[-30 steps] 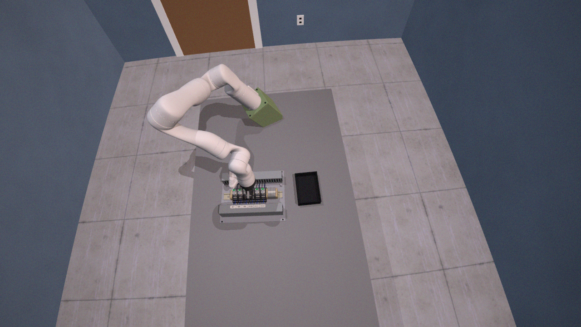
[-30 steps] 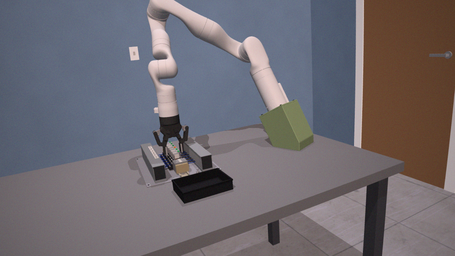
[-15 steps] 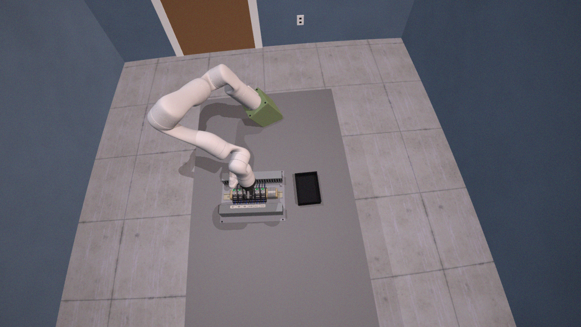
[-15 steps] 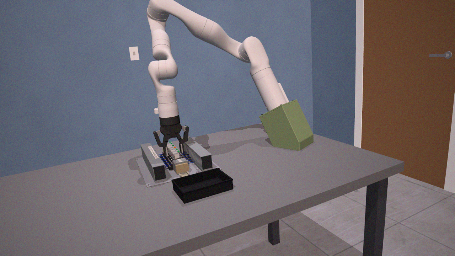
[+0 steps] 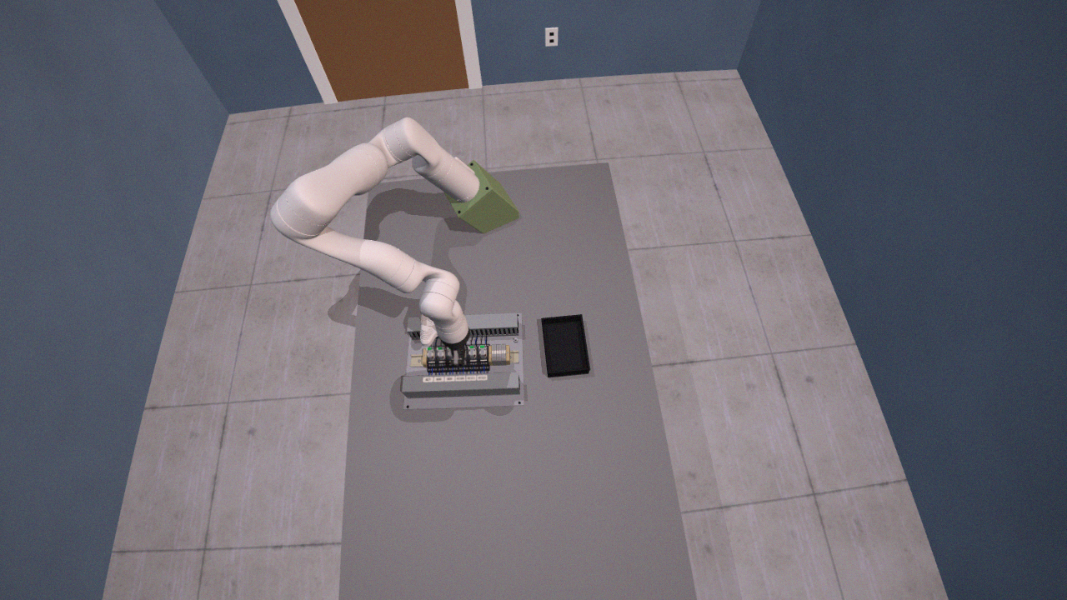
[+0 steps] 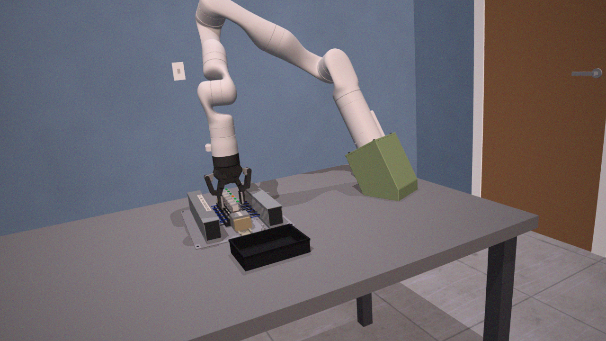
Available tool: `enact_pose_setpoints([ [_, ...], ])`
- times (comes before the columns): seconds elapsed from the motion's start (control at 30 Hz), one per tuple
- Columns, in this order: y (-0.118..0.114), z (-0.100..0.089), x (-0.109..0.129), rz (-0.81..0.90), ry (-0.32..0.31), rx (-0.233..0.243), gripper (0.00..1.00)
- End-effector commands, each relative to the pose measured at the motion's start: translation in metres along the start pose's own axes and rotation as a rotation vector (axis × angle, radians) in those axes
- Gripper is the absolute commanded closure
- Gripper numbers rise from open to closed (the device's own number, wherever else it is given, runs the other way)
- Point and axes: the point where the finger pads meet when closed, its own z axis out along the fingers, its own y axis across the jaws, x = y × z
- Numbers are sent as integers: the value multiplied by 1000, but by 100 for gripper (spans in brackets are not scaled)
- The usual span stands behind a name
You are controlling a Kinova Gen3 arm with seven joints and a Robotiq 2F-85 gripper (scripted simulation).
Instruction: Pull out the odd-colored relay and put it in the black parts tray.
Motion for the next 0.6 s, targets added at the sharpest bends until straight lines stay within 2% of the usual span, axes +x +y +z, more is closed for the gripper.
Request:
enact_pose_setpoints([
  [0.0,-1,1,-1,8,-4,3,39],
  [0.57,-3,1,-1,8,-4,3,39],
])
